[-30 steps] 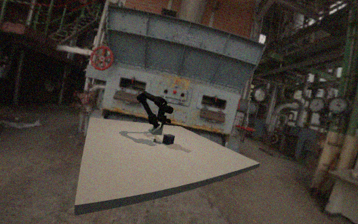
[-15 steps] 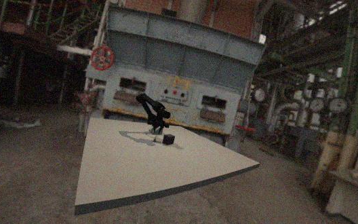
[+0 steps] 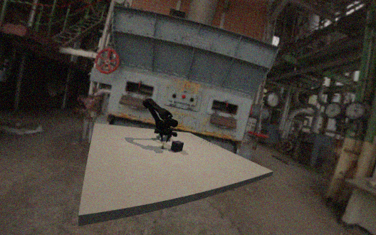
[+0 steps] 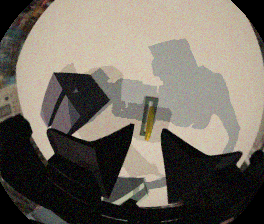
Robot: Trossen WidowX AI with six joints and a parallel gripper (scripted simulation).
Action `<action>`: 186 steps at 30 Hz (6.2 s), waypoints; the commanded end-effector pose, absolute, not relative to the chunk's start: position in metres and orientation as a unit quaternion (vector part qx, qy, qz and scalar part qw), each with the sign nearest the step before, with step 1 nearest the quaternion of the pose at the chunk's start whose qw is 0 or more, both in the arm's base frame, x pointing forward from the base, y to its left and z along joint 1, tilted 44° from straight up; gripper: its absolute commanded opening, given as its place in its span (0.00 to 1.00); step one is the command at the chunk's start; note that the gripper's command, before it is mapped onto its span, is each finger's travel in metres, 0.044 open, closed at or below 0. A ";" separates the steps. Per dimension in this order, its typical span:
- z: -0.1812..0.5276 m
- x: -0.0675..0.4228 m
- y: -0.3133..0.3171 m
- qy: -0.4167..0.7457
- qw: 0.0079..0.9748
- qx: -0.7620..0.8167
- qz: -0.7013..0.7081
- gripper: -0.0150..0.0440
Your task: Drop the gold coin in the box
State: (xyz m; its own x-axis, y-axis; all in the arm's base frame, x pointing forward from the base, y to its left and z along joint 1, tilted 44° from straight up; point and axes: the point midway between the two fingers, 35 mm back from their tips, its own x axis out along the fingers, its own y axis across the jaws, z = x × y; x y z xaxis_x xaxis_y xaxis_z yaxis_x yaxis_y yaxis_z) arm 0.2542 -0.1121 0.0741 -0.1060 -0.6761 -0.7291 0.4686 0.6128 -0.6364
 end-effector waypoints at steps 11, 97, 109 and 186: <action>0.058 0.249 -0.127 0.608 0.660 -0.091 -0.432 0.53; 0.119 0.255 -0.075 0.455 0.657 0.108 -0.591 0.25; 0.119 0.256 -0.074 0.398 0.645 0.169 -0.631 0.25; 0.044 0.321 -0.004 0.395 0.644 0.166 -0.634 0.25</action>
State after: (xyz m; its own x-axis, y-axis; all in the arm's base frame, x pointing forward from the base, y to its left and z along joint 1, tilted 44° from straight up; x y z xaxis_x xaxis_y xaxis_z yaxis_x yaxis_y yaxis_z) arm 0.3212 -0.0041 0.0446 -0.1152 -0.6850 -0.7194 0.9481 0.1404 -0.2854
